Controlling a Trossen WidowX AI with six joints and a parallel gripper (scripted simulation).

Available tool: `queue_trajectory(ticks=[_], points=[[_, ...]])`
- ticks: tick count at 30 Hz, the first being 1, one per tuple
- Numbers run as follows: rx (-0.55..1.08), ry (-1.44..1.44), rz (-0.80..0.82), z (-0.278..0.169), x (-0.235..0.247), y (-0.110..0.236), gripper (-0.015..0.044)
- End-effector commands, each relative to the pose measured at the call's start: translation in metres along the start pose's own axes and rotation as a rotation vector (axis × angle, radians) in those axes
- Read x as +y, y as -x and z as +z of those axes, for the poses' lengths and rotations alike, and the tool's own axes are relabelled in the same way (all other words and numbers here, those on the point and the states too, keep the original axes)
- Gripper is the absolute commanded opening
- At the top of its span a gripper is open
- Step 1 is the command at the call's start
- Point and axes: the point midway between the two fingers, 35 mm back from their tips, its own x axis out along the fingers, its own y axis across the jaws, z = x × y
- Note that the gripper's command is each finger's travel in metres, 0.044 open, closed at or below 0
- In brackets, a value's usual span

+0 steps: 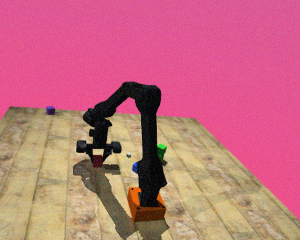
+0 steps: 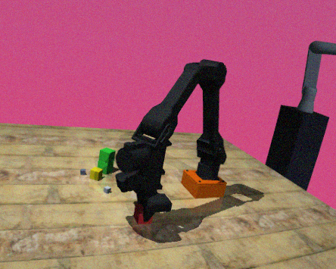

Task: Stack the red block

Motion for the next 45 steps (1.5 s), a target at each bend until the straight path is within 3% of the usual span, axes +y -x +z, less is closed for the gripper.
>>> queue_trajectory(ticks=[1, 5, 25, 36, 45], points=[[-0.003, 0.006, -0.003, 0.001, 0.000, 0.001, 0.0085], [-0.003, 0.006, -0.003, 0.001, 0.000, 0.017, 0.0000], [-0.003, 0.006, -0.003, 0.000, 0.001, 0.115, 0.0000], [-0.003, 0.006, -0.003, 0.002, 0.000, 0.118, 0.0000], [-0.005, -0.006, -0.002, 0.024, -0.037, 0.119, 0.0000]])
